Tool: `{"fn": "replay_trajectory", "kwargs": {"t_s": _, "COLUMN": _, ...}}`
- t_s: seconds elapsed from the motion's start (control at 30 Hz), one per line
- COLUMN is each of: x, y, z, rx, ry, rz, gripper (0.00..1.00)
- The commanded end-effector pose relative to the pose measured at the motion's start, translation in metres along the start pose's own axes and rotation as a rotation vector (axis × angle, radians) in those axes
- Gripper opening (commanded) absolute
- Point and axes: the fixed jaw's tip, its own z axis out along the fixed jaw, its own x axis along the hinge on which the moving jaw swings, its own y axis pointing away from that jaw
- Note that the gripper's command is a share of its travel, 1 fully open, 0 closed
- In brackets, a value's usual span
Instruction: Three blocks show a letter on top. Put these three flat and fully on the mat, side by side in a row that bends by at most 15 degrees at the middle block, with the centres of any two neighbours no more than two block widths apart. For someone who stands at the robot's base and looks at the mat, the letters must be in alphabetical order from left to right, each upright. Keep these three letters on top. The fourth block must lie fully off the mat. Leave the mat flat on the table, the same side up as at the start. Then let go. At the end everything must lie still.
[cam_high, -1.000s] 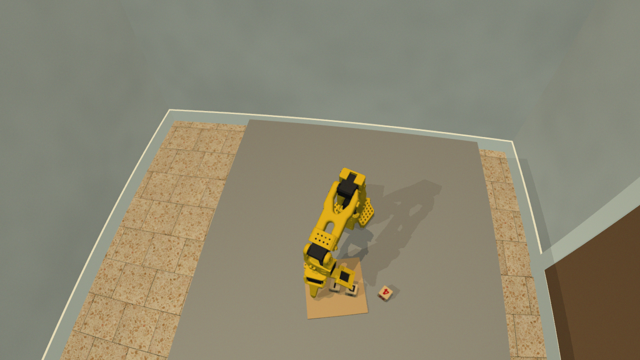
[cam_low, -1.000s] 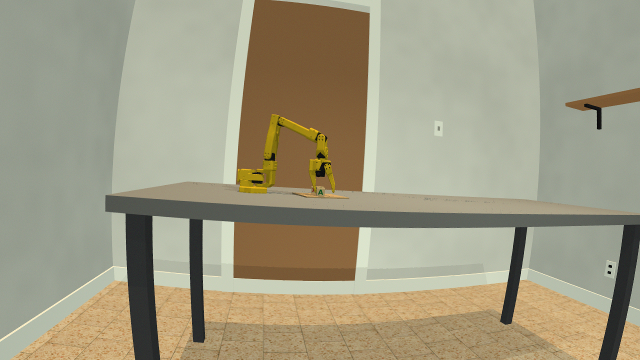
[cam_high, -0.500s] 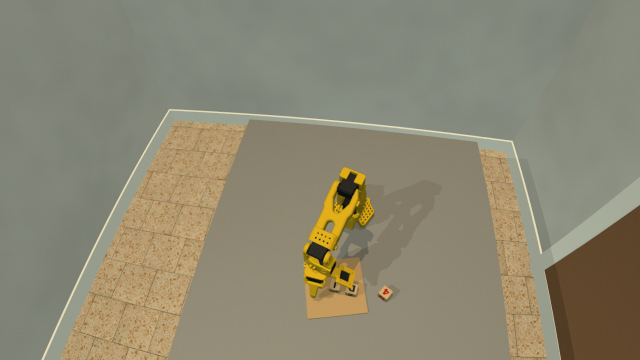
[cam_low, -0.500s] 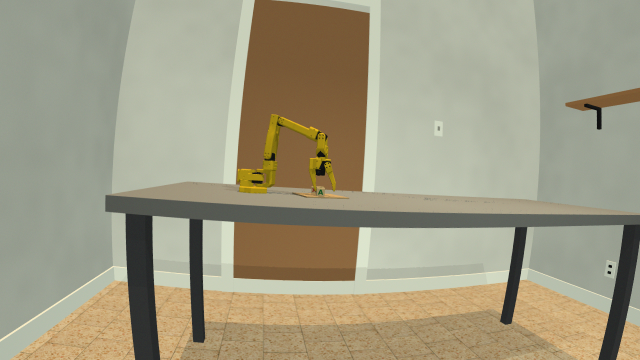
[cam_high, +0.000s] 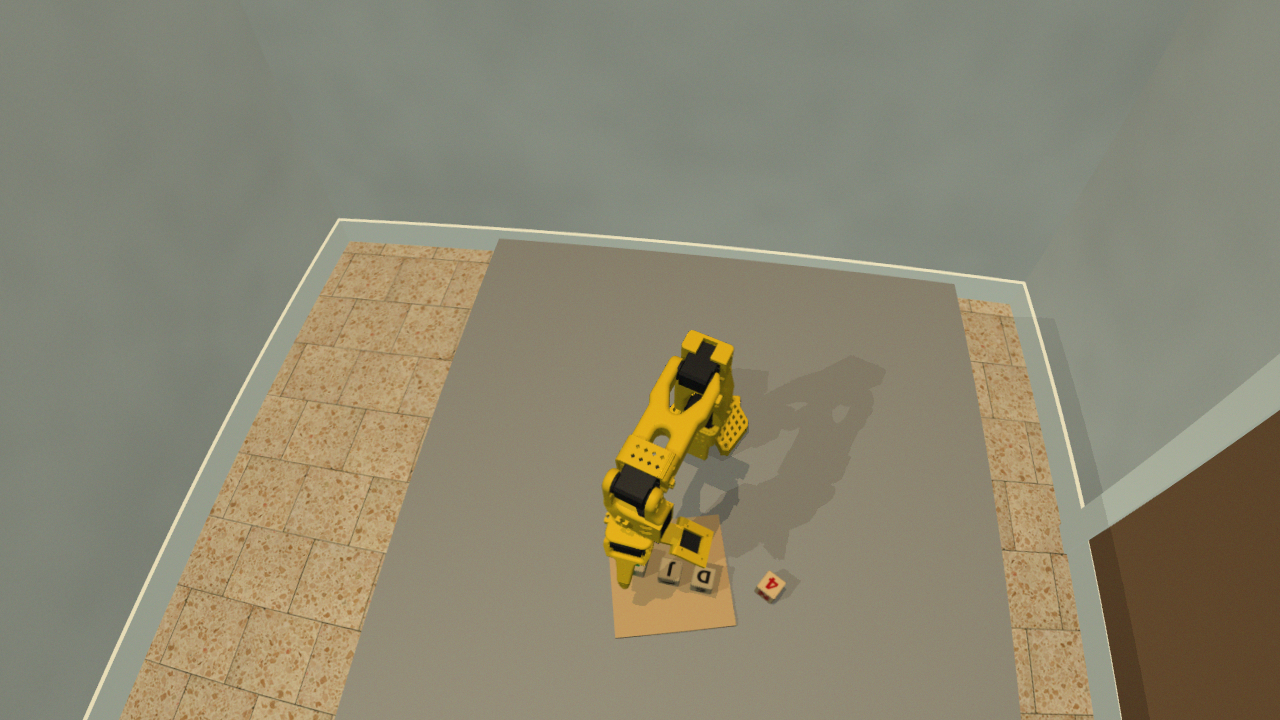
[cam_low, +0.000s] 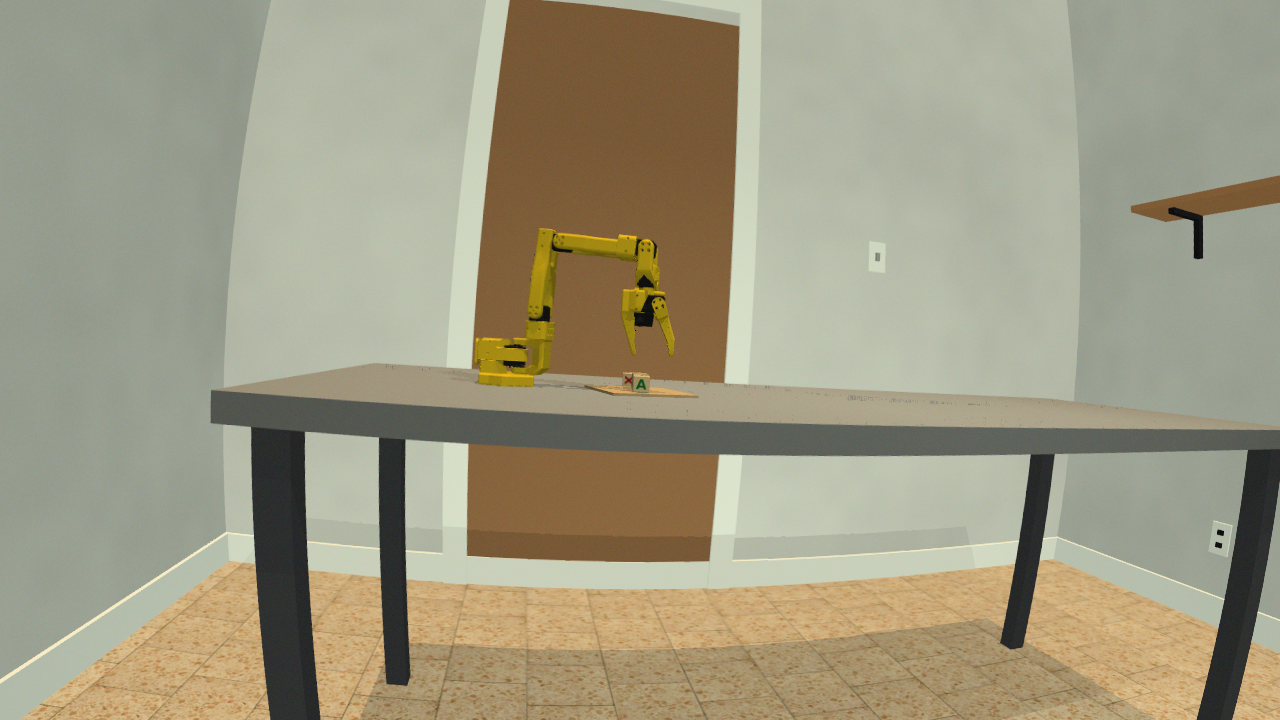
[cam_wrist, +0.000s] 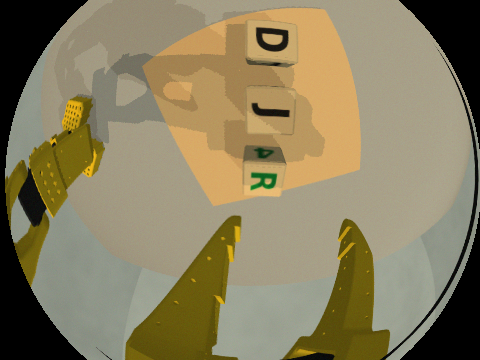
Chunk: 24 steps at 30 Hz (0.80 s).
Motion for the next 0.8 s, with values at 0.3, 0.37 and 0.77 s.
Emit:
{"fn": "replay_trajectory", "kwargs": {"t_s": 0.3, "x": 0.0003, "y": -0.0028, "z": -0.0235, "rx": 0.061, "ry": 0.012, "rz": -0.004, "gripper": 0.33}}
{"fn": "replay_trajectory", "kwargs": {"t_s": 0.37, "x": 0.0003, "y": -0.0028, "z": -0.0235, "rx": 0.061, "ry": 0.012, "rz": -0.004, "gripper": 0.33}}
{"fn": "replay_trajectory", "kwargs": {"t_s": 0.77, "x": 0.0003, "y": -0.0028, "z": -0.0235, "rx": 0.061, "ry": 0.012, "rz": -0.004, "gripper": 0.33}}
